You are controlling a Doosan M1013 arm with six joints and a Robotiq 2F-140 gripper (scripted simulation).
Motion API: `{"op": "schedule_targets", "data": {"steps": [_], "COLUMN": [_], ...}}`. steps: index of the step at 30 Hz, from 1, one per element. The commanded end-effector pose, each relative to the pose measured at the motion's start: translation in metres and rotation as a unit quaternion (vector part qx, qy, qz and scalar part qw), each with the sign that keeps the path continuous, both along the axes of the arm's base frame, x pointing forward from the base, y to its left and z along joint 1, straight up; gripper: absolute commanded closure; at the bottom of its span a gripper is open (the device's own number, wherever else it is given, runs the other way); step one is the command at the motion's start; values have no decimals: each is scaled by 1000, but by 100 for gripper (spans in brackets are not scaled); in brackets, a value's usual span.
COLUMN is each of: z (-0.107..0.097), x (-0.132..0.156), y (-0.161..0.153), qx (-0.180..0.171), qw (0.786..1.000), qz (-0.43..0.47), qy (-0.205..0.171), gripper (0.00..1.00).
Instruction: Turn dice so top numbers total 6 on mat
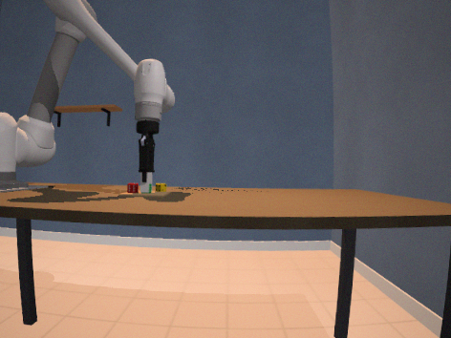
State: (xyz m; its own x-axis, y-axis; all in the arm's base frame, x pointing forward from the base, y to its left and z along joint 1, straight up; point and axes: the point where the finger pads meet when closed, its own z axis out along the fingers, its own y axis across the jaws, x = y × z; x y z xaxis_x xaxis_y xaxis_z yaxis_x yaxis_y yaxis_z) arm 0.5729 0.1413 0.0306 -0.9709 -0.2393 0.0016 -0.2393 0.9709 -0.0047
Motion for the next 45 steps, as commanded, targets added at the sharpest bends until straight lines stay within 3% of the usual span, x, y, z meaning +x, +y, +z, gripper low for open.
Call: {"op": "schedule_targets", "data": {"steps": [1,18,33,44,45], "z": [0,5,74,90,90], "x": [0,0,0,0,0], "y": [0,0,0,0,0], "qx": [0,0,0,0,0], "qw": [1000,1000,1000,1000,1000], "qz": [0,0,0,0,0], "qy": [0,0,0,0,0], "gripper": [74,72,72,72,0]}}
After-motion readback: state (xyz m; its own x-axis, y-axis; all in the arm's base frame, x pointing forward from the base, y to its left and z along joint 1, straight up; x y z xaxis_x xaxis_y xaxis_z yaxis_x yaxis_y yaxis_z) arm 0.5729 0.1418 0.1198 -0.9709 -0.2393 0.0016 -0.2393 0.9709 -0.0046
